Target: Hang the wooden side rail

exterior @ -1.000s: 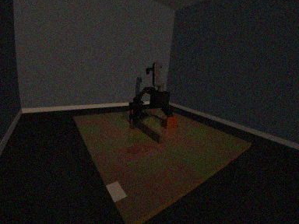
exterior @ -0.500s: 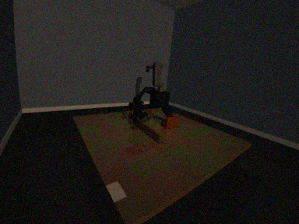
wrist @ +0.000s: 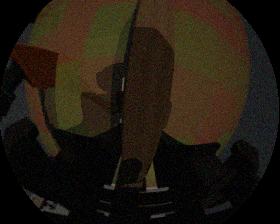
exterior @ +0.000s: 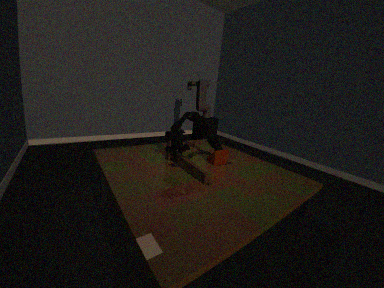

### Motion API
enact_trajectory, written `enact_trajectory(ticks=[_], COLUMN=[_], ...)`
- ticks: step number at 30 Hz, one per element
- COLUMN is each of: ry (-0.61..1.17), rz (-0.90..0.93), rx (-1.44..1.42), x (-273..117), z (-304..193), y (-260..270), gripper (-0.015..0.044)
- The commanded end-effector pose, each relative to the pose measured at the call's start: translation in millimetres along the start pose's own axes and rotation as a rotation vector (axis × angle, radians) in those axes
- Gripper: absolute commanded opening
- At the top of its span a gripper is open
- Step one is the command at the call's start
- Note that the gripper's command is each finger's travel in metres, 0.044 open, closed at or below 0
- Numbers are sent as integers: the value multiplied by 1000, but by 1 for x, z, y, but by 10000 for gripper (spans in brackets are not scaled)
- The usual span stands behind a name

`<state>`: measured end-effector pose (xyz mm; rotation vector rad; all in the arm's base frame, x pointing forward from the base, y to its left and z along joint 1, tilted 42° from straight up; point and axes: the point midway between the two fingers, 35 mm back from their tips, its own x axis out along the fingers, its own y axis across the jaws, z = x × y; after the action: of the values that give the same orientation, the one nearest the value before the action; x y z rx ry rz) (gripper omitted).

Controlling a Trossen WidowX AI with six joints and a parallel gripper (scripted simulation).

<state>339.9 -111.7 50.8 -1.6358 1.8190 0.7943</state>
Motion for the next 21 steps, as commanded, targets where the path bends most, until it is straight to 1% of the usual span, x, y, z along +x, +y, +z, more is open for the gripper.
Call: enact_trajectory(ticks=[1, 21], ry=[4, 4], rz=[-15, -15], rx=[5, 5], x=[-3, 0], z=[-2, -2], y=[-3, -4], gripper=[0, 0])
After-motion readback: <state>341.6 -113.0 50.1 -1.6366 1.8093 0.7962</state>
